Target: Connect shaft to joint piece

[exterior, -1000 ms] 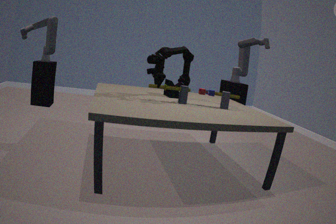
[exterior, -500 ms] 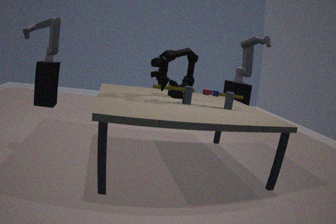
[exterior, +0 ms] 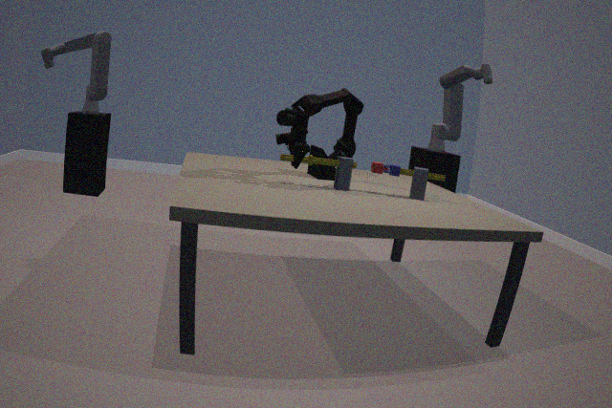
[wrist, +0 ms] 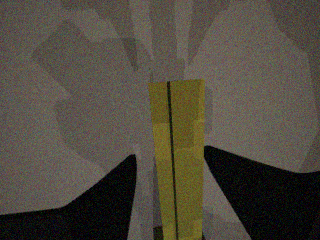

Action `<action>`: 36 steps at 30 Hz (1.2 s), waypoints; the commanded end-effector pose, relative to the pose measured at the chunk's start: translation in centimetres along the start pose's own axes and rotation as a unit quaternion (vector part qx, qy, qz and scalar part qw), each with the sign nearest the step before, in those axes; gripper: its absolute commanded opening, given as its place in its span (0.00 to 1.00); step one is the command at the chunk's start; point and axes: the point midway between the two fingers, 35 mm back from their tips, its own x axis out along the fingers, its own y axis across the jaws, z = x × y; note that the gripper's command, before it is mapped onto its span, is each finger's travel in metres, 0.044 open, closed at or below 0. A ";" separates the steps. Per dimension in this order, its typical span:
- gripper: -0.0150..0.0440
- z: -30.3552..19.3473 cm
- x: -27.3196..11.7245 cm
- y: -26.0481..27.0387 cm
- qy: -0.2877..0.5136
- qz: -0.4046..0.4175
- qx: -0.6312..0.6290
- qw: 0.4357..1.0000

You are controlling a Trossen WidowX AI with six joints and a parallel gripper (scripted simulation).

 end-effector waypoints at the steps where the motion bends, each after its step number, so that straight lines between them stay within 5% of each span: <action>1: 0.56 -0.1 0.1 0.0 0.002 0.002 0.003 1.000; 4: 0.43 -0.1 0.1 0.0 0.002 0.002 0.003 1.000; 16: 0.43 -0.1 0.1 0.0 0.002 0.002 0.003 1.000; 36: 0.25 0.0 0.1 0.0 0.001 0.001 0.001 1.000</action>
